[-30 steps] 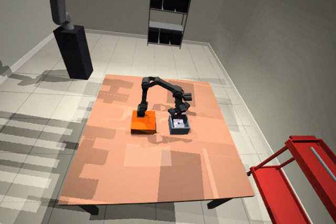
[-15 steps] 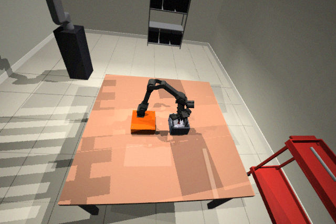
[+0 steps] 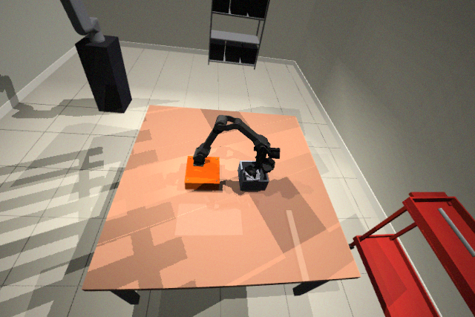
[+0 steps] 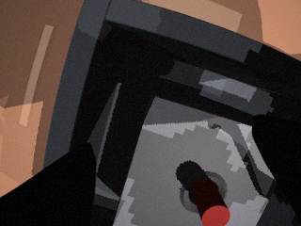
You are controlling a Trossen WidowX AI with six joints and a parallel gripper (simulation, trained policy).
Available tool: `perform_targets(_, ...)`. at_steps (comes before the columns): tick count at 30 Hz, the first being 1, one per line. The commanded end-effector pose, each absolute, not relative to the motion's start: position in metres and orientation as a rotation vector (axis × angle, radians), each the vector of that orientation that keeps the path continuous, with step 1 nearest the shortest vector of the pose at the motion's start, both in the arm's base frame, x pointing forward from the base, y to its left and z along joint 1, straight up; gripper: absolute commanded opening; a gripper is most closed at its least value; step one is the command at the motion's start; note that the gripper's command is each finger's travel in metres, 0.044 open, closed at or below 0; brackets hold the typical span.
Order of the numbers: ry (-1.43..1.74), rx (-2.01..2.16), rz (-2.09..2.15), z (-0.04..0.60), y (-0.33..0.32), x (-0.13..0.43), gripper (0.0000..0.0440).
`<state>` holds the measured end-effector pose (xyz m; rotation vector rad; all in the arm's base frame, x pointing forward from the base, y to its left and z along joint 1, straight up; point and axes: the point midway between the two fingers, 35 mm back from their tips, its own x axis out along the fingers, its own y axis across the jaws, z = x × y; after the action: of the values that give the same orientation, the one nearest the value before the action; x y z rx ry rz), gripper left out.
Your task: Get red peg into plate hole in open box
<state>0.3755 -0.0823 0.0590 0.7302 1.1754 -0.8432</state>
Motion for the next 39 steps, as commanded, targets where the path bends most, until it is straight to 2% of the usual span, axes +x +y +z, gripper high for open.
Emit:
perform_targets(1,1.166,0.723,-0.841,0.060,-0.088,0.382,0.0399)
perform_targets(3,1.139,0.726,-0.834,0.063,-0.092,0.390,0.0440)
perform_targets(15,0.989,0.734,-0.836,0.083,-0.126,0.421,0.0440)
perform_targets(39,0.988,0.734,-0.836,0.083,-0.127,0.421,0.0440)
